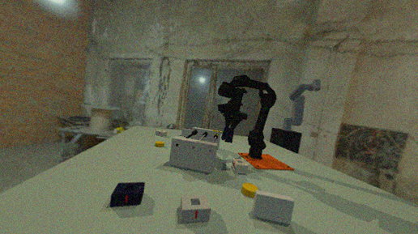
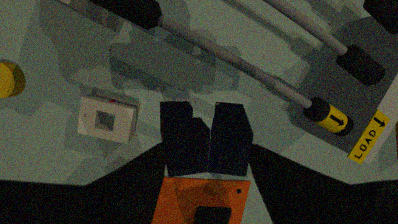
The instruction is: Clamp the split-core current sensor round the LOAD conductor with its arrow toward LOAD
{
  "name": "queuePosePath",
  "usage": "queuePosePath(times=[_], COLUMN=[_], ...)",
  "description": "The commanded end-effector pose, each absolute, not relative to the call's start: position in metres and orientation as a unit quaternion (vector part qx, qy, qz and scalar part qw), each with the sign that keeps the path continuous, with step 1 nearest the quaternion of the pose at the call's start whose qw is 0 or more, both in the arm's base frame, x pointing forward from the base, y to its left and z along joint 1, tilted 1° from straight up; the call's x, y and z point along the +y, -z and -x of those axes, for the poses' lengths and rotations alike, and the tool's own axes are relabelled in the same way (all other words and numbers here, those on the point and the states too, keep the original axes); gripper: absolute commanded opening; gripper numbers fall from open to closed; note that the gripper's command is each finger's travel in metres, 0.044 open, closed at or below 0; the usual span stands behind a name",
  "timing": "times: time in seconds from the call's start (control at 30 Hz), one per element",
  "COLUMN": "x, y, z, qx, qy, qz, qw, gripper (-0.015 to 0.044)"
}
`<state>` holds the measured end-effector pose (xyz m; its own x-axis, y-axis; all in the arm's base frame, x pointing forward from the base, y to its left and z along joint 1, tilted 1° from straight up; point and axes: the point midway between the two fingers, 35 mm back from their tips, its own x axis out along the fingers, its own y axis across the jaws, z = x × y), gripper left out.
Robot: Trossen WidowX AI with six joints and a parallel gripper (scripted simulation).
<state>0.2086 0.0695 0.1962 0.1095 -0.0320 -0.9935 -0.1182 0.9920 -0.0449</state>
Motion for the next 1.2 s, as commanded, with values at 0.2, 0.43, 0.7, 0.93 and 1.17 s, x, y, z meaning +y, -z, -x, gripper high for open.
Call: queuePosePath(times=[0.2, 0.43, 0.7, 0.93, 1.17], x=[0.0686, 0.0685, 0.0684, 0.0681, 0.0662], y=[-0.1991, -0.2006, -0.2024, -0.2038, -0.2034], z=[-0.2088, -0.2092, -0.2099, -0.2109, -0.2183], qx=[0.649, 0.627, 0.591, 0.556, 0.519], qy=[0.083, 0.159, 0.242, 0.301, 0.351], qz=[-0.063, -0.151, -0.251, -0.326, -0.395], qw=[0.754, 0.747, 0.727, 0.703, 0.673], gripper=[0.0000, 0.0000, 0.0000, 0.0000, 0.0000])
